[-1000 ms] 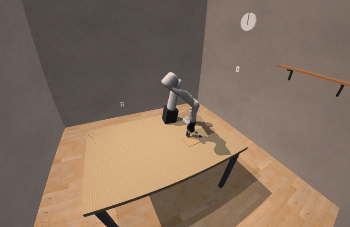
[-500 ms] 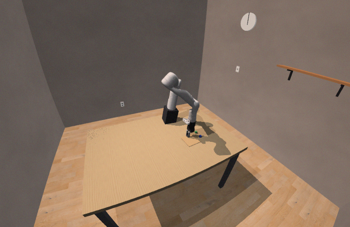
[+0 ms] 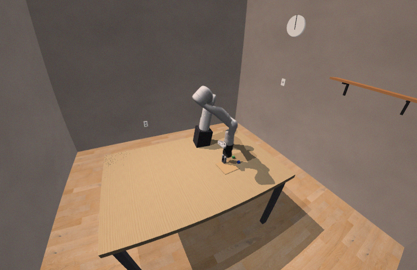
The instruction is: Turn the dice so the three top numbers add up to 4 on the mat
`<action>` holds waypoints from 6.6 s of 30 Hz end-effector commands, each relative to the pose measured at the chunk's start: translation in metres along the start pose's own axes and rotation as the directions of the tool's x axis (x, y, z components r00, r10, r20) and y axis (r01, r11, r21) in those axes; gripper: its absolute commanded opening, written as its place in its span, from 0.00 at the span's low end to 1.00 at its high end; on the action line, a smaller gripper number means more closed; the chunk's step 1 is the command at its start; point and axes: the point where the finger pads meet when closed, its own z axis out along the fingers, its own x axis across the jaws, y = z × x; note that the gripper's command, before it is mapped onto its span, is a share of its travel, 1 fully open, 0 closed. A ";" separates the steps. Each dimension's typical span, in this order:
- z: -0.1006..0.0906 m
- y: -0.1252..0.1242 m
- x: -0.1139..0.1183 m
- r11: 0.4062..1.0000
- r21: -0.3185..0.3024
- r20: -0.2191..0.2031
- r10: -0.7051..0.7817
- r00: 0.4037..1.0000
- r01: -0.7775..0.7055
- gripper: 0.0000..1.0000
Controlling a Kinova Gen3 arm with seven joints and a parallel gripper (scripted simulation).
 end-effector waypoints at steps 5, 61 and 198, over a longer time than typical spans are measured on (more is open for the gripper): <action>0.000 0.000 -0.001 1.000 0.000 0.001 0.000 1.000 0.000 0.40; -0.075 0.000 0.000 1.000 0.000 0.001 0.000 1.000 0.000 0.70; -0.033 0.106 -0.063 0.940 0.000 0.001 0.341 0.940 -0.341 0.70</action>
